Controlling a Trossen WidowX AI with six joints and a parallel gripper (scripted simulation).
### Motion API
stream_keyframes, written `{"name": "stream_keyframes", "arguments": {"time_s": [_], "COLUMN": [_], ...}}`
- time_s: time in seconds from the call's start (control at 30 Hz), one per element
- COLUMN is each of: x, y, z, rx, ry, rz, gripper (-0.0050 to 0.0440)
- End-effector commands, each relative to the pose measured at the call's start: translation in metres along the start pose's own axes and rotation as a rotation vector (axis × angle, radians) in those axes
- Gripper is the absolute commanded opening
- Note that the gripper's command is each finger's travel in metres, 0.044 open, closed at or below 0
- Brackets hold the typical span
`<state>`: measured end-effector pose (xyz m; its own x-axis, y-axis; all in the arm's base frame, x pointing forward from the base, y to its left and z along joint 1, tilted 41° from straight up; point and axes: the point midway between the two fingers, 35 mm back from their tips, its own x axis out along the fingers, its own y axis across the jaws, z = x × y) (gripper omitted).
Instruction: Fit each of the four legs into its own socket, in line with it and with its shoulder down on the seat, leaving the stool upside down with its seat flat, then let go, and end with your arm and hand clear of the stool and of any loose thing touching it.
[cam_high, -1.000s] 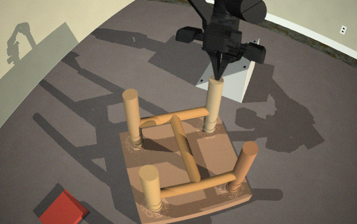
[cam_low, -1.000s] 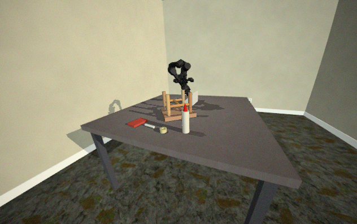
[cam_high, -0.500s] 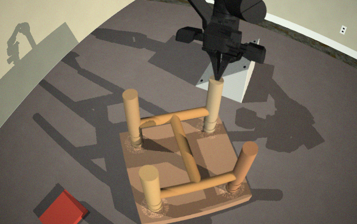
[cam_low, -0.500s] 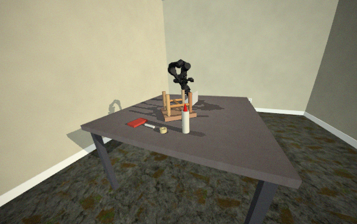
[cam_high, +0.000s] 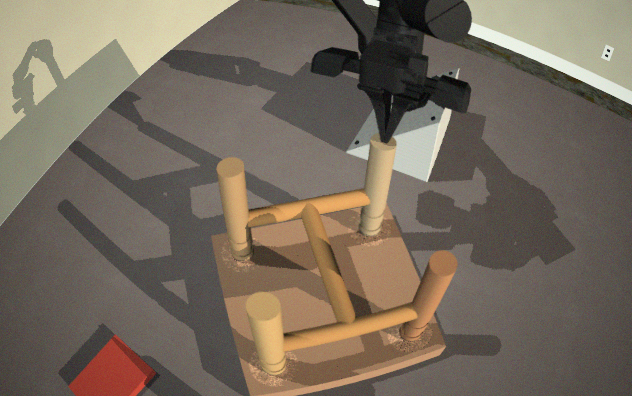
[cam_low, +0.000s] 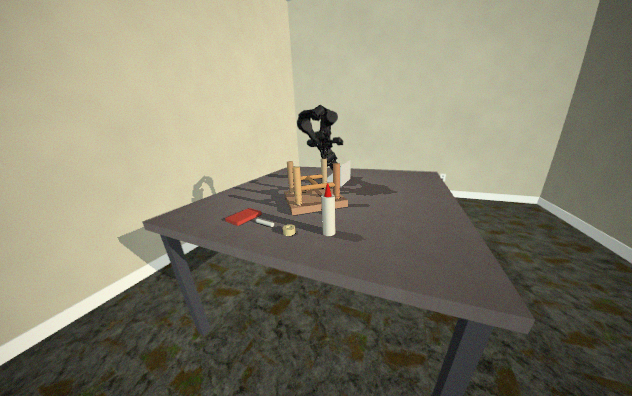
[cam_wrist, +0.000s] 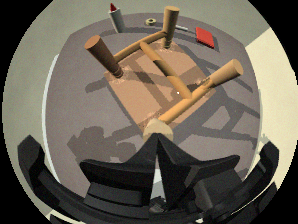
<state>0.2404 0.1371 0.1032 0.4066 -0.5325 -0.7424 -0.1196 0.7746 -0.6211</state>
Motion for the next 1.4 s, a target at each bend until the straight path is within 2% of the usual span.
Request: {"name": "stream_keyframes", "arguments": {"time_s": [0.0, 0.77, 1.37], "x": [0.027, 0.028, 0.006], "y": [-0.007, -0.007, -0.003], "z": [-0.015, -0.015, -0.003], "rx": [-0.016, -0.016, -0.008], "ry": [0.086, 0.085, 0.048], "rz": [-0.048, -0.048, -0.029], "gripper": [0.0000, 0.0000, 0.0000]}}
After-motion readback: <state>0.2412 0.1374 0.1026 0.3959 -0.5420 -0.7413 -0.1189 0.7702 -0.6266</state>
